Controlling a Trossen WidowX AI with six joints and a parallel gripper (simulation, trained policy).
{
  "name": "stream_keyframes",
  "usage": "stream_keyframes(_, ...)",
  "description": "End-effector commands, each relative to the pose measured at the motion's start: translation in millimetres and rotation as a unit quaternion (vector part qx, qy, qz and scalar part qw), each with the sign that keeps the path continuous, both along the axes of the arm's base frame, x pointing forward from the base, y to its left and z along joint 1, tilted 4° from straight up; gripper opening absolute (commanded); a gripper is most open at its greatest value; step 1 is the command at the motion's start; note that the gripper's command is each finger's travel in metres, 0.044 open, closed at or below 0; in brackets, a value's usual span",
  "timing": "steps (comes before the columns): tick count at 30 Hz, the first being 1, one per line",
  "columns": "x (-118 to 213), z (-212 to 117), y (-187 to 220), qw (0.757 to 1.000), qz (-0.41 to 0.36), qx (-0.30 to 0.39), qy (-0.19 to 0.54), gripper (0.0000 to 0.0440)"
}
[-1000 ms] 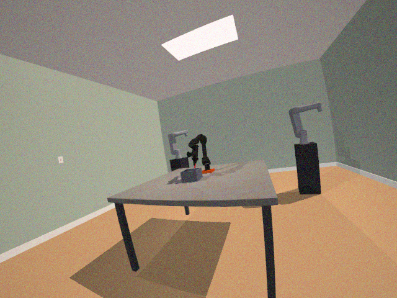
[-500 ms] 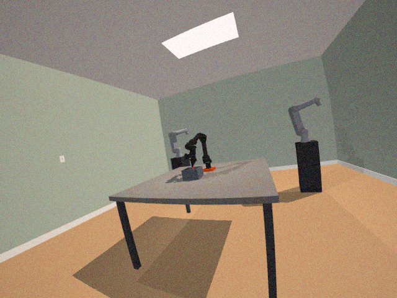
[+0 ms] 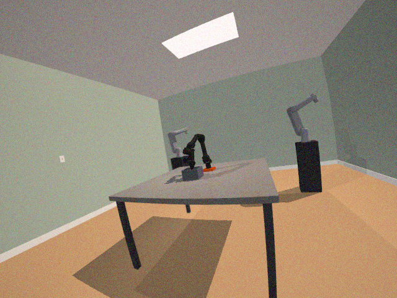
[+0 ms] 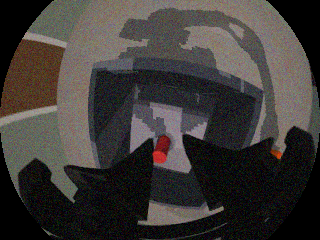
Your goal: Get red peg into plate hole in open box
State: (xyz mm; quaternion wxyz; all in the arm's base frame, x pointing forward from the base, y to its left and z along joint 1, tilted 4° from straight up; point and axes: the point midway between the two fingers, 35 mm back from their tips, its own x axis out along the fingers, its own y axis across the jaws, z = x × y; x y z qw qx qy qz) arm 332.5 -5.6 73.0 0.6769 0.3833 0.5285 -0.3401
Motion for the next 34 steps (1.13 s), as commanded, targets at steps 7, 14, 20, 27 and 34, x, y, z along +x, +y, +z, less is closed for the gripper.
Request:
stream_keyframes(7, 22, 1, -7, 1.0, 0.013, -0.002, 0.003, 0.0197)
stream_keyframes(14, 39, 2, -16, 1.0, 0.017, -0.003, -0.001, 0.0333)
stream_keyframes(20, 57, 9, -26, 1.0, 0.013, -0.007, -0.02, 0.044)
stream_keyframes(27, 74, 21, -41, 0.999, 0.003, -0.018, -0.051, 0.044)
stream_keyframes(34, 87, 30, -51, 0.997, -0.004, -0.027, -0.076, 0.044)
